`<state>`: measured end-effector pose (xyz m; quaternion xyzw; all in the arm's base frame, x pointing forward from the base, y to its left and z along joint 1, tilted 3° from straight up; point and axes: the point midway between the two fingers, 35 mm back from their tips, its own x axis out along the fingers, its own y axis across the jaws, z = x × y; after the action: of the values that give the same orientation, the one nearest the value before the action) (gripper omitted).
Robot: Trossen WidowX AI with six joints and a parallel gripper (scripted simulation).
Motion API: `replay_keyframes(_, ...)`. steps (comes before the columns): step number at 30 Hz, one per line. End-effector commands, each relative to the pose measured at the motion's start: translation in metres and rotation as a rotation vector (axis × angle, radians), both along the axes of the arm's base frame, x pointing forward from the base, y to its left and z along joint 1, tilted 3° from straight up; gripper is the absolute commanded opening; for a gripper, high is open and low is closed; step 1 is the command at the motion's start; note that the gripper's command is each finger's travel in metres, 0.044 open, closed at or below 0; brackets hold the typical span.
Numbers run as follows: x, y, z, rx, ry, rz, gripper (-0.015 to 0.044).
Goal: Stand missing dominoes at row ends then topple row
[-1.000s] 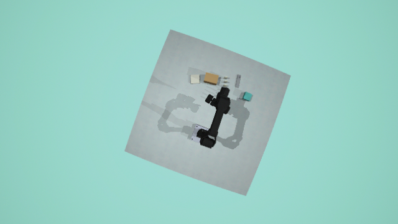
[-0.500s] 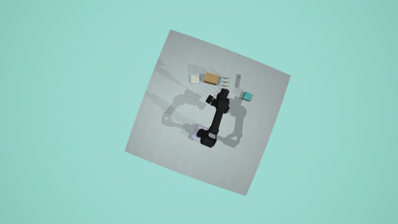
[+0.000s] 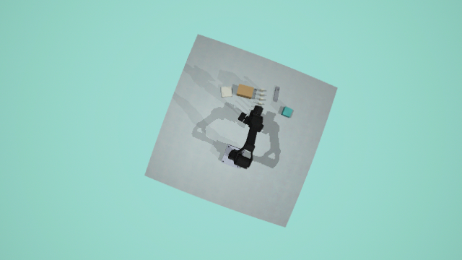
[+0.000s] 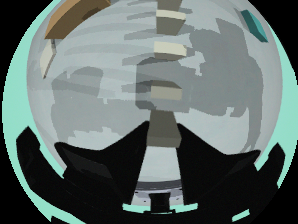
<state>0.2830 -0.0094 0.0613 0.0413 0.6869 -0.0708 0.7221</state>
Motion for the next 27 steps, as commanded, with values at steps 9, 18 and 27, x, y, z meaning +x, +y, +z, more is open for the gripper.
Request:
replay_keyframes(9, -0.0036, -0.0007, -0.0180, 0.000, 0.004, 0.007, 0.0107)
replay_keyframes(18, -0.0036, -0.0007, -0.0180, 0.000, 0.004, 0.007, 0.0238)
replay_keyframes(27, -0.0036, -0.0007, -0.0180, 0.000, 0.004, 0.007, 0.0440)
